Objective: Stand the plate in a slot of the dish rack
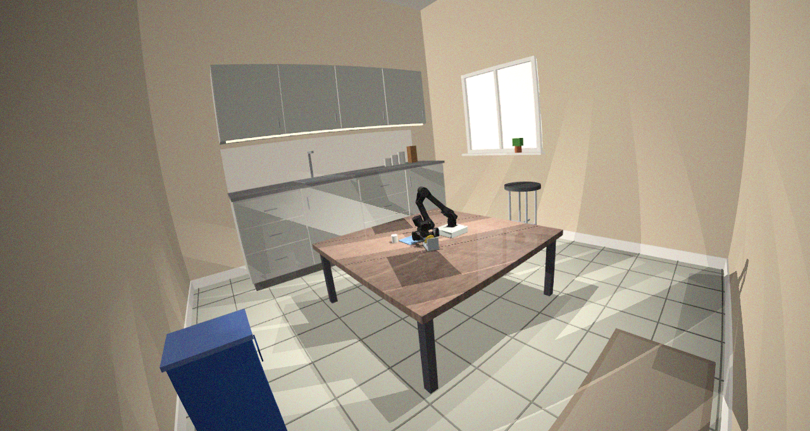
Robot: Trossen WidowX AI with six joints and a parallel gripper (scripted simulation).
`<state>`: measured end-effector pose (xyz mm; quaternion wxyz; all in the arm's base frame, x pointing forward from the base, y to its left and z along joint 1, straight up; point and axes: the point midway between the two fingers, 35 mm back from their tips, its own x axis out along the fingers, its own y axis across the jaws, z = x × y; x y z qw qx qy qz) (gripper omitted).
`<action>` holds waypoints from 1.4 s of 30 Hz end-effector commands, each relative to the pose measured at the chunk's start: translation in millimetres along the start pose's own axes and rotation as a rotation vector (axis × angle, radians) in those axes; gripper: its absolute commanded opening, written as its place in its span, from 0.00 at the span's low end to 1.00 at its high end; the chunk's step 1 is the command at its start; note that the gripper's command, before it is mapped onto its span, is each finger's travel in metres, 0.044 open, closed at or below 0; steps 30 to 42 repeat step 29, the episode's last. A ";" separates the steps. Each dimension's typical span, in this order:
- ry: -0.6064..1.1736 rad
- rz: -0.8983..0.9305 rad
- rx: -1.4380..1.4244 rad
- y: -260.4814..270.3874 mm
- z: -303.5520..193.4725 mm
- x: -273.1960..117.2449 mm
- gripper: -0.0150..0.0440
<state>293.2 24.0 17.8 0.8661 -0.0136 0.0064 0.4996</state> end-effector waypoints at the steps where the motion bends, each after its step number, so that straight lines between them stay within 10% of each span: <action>1: 0.000 0.000 0.000 -0.4 1.6 0.0 0.93; 14: -0.026 -0.007 -0.005 -10.0 114.1 -2.3 0.93; 42: 0.023 -0.213 0.177 -70.9 121.8 -0.5 0.93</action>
